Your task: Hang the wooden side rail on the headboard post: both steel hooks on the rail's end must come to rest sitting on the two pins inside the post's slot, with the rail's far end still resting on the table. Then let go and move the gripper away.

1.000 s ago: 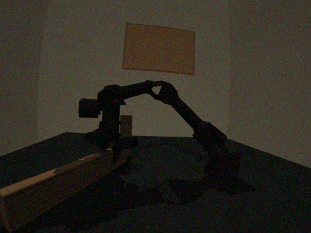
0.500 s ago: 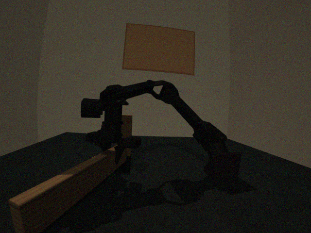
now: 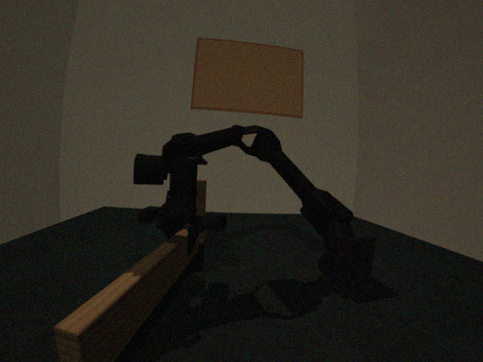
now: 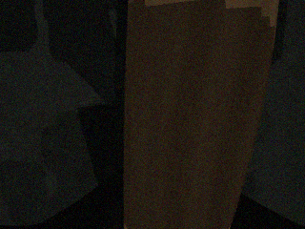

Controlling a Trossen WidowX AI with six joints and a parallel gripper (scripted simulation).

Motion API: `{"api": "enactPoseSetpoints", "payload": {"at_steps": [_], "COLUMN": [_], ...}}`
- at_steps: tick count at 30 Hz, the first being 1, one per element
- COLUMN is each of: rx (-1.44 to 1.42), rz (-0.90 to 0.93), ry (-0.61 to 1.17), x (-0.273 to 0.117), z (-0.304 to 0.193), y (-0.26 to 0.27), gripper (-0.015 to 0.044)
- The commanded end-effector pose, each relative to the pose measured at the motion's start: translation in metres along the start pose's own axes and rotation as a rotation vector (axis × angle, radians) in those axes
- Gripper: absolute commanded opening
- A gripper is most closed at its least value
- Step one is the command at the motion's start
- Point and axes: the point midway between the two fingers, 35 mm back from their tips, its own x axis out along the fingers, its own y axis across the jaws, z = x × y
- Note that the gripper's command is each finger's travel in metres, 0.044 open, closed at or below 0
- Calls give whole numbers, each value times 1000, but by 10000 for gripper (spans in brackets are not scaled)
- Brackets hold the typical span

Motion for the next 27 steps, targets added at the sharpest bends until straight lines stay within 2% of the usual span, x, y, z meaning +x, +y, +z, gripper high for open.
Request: {"api": "enactPoseSetpoints", "payload": {"at_steps": [1,17,27], "rx": [-50,-191,-156], "rz": [5,6,2], "ry": [1,1,-1], "x": [0,0,0], "z": [0,-2,-1], "y": [7,19,14], "gripper": [0,0,0]}}
